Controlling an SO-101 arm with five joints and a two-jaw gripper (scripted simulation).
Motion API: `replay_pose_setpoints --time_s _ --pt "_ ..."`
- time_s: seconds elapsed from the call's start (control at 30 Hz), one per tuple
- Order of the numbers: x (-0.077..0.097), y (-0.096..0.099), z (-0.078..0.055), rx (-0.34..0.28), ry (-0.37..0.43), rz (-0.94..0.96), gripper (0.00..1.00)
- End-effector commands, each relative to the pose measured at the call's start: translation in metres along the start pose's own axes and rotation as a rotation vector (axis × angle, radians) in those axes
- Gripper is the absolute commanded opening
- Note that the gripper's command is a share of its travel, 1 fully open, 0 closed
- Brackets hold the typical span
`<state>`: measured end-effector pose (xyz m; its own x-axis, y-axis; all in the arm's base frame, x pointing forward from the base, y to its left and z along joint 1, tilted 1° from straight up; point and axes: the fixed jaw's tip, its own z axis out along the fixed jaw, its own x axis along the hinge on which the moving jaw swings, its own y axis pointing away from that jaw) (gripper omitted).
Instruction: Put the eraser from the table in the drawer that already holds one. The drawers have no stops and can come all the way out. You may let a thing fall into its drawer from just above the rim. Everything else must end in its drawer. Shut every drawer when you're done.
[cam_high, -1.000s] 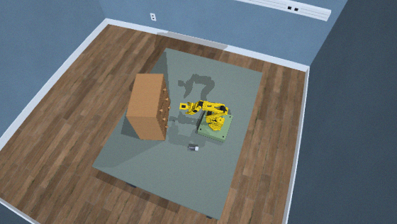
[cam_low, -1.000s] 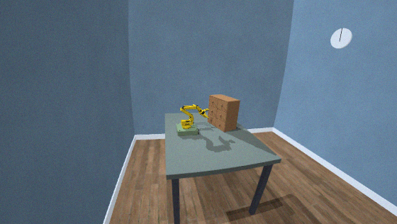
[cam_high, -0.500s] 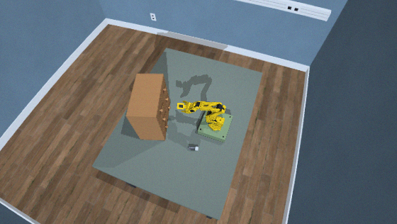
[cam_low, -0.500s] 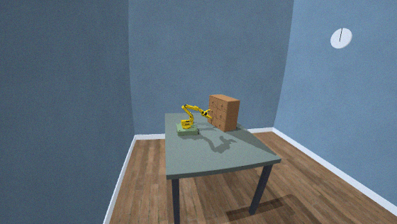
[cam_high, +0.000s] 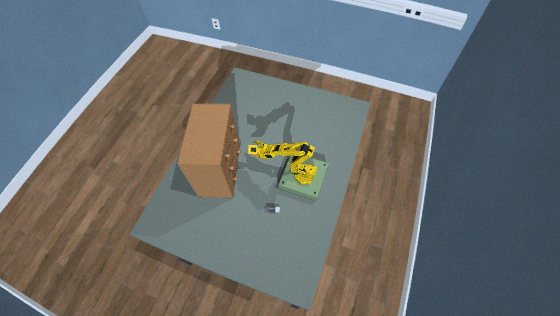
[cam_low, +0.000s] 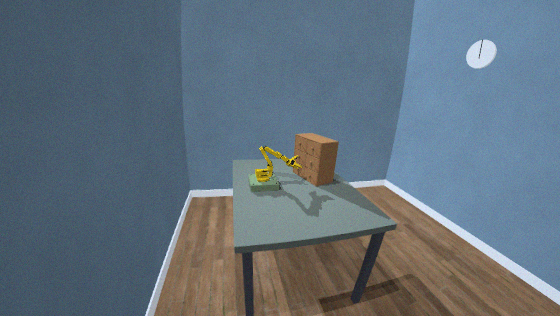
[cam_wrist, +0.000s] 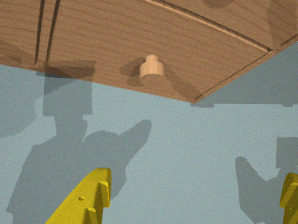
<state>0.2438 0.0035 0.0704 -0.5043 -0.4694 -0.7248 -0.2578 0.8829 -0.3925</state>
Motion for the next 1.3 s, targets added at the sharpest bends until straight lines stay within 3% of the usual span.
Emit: replay_pose_setpoints --time_s 0.0,0.87,1.27 --pt "0.005 -0.003 0.007 0.032 -0.023 -0.035 0.36" --pt "0.014 -0.027 0.020 0.239 -0.156 -0.237 0.29" --pt "0.014 -0.027 0.020 0.239 -0.156 -0.238 0.25"
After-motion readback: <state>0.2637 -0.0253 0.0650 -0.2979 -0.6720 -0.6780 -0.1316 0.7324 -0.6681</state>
